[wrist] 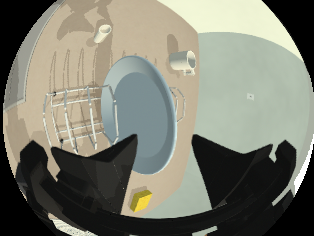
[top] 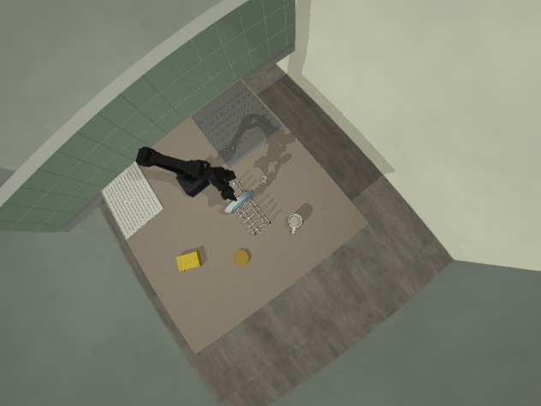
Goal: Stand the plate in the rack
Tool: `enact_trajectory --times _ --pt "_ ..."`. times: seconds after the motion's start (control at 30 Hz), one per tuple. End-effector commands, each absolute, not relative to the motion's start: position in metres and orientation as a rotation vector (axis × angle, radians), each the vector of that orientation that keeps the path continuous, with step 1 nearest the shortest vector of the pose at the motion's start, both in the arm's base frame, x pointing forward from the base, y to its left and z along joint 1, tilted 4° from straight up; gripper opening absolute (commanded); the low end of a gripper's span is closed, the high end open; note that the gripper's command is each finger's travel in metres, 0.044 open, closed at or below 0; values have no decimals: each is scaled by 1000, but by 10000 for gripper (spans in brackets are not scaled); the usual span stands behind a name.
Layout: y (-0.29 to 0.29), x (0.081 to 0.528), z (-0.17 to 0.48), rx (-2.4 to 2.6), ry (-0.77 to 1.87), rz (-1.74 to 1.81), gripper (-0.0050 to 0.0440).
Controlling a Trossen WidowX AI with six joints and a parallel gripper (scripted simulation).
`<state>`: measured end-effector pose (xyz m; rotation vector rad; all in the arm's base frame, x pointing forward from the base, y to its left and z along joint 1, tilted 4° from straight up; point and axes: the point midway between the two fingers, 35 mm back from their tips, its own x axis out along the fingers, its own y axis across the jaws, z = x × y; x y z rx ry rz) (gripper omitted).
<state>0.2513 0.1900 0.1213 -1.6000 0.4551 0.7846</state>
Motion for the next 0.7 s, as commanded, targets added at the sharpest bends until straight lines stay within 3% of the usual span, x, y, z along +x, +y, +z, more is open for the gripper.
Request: enact_trajectory --times 0.0,0.67 --pt "193 254 133 -1588 438 773 272" --pt "194 253 154 -1588 438 773 272"
